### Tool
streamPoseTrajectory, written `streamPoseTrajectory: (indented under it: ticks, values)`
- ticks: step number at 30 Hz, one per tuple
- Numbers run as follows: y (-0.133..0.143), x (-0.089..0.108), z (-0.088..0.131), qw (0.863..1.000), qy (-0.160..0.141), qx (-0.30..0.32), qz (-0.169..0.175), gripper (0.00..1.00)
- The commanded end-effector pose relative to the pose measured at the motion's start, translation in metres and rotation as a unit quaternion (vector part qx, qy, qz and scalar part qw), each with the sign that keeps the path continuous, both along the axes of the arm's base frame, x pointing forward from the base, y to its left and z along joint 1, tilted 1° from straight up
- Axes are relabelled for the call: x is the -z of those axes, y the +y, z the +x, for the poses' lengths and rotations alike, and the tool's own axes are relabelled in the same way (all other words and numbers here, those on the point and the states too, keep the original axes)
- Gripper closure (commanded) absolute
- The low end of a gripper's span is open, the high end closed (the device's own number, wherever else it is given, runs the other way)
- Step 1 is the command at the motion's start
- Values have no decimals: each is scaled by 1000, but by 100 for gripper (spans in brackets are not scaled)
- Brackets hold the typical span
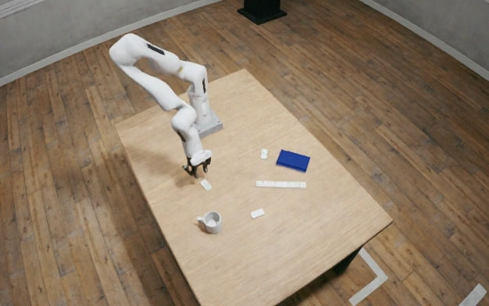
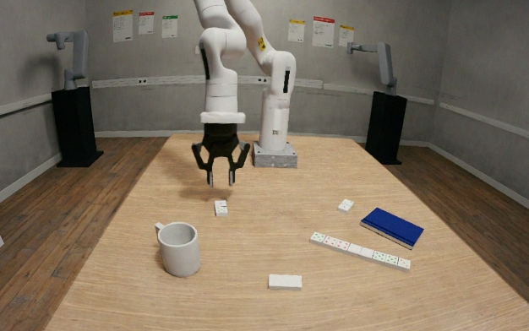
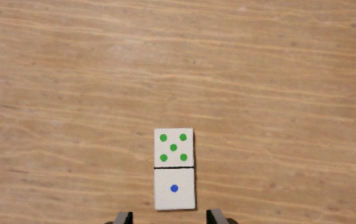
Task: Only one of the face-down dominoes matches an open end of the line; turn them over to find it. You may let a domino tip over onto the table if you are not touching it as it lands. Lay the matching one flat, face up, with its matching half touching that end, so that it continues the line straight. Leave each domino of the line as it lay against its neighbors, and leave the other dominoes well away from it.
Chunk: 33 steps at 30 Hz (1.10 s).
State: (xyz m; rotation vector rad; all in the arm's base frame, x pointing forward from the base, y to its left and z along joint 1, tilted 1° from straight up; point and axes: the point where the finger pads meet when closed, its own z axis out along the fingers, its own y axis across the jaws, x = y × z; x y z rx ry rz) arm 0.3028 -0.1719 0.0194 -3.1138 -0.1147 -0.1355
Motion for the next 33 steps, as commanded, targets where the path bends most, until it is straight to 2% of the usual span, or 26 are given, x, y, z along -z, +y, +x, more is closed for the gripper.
streamPoseTrajectory:
  ticks: [1, 17, 33]
  values:
    - [-4, -7, 2, 1000, 9, -1, -5, 51]
    - [-3, -22, 2, 999, 43, 0, -6, 51]
    - [-5, -23, 2, 999, 47, -1, -9, 51]
